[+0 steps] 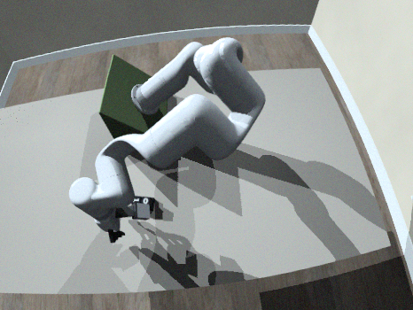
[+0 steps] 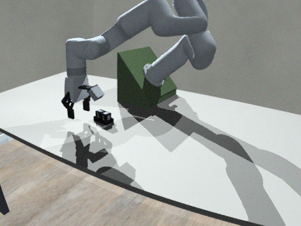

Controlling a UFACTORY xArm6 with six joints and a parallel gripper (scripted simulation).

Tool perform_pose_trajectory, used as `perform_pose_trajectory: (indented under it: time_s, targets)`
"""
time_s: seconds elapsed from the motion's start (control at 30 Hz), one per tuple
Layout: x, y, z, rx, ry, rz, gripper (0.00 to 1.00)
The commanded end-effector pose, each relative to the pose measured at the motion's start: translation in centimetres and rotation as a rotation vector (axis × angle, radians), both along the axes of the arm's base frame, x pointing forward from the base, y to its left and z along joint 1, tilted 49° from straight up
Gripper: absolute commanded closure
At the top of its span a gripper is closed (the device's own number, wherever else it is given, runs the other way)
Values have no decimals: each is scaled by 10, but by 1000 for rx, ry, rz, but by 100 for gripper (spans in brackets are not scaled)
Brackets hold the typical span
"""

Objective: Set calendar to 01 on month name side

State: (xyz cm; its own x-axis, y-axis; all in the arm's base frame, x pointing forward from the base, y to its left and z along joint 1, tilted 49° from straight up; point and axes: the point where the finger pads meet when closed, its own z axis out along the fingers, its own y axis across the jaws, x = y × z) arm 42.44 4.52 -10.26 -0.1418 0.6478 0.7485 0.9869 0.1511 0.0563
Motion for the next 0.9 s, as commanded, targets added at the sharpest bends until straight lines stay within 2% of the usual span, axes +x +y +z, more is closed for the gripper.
perform_pose_trajectory:
  time_s: [0.0, 0.87]
  targets:
    - [2, 3, -3, -1, -5, -2, 0]
    - [1, 6, -6, -1, -5, -2, 0]
